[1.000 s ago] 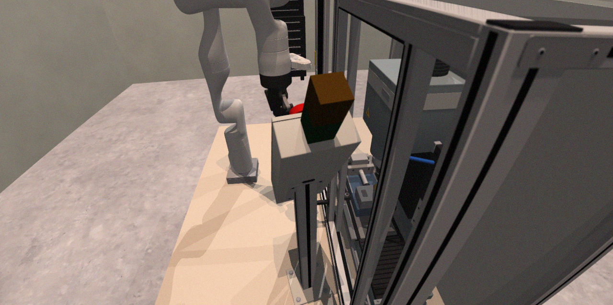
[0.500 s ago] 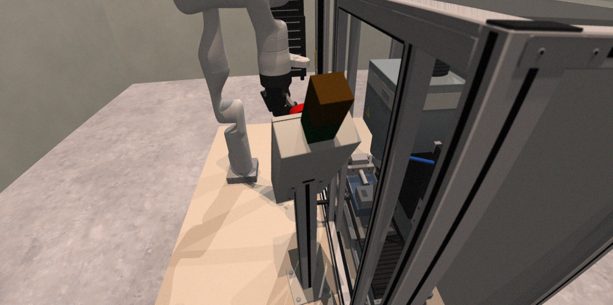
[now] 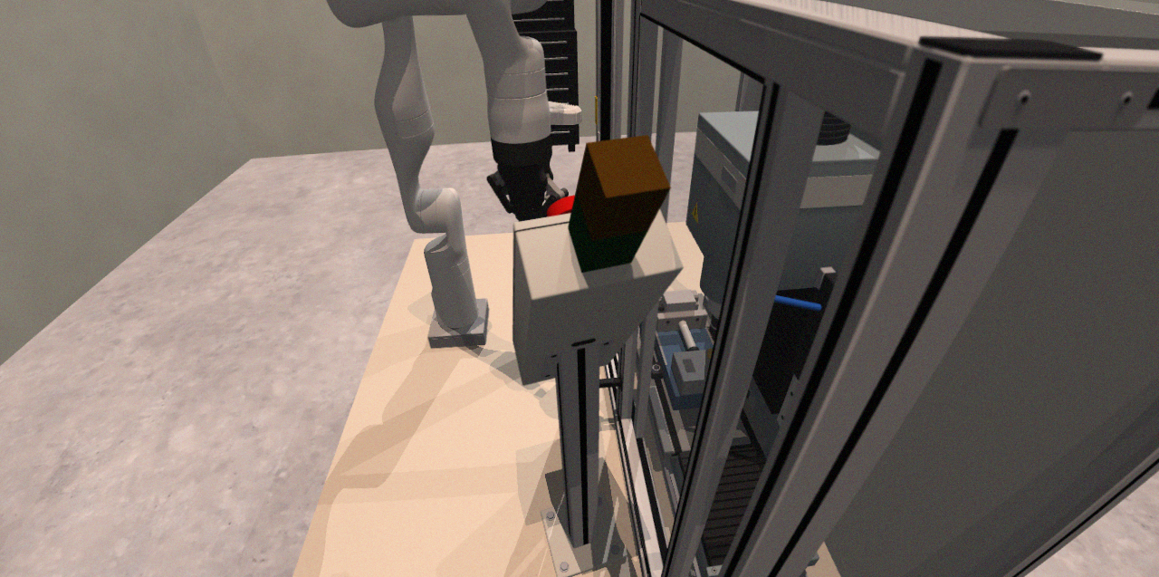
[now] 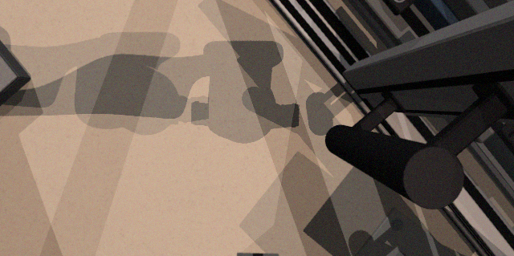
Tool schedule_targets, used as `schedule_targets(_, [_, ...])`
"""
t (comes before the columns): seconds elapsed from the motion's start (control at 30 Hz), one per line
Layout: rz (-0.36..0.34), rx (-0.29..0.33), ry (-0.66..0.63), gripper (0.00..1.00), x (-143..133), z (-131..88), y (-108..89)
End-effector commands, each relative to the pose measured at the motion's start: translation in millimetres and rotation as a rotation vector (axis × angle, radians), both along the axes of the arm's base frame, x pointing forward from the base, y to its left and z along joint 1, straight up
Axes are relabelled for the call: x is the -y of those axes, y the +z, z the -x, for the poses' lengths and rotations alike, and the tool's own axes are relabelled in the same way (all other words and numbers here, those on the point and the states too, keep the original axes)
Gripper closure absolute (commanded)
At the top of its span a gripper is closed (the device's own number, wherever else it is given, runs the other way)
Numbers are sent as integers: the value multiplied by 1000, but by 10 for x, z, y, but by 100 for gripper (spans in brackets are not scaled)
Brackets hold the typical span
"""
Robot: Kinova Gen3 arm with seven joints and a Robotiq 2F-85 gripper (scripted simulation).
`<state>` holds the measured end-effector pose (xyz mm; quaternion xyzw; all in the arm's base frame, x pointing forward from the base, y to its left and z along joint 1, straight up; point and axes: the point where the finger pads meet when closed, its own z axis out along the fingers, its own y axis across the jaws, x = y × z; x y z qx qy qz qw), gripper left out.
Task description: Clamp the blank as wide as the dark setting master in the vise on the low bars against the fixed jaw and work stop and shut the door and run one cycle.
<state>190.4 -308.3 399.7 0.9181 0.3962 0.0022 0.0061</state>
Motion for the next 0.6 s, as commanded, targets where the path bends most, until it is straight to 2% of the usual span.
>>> schedule_targets(0.0, [-5, -3, 28, 90, 8, 36, -7])
schedule_targets(0.27, [-5, -3, 28, 90, 8, 36, -7])
schedule_targets(0.43, [-7, -6, 251, 90, 6, 39, -11])
schedule_targets(0.57, [-7, -6, 251, 90, 6, 39, -11])
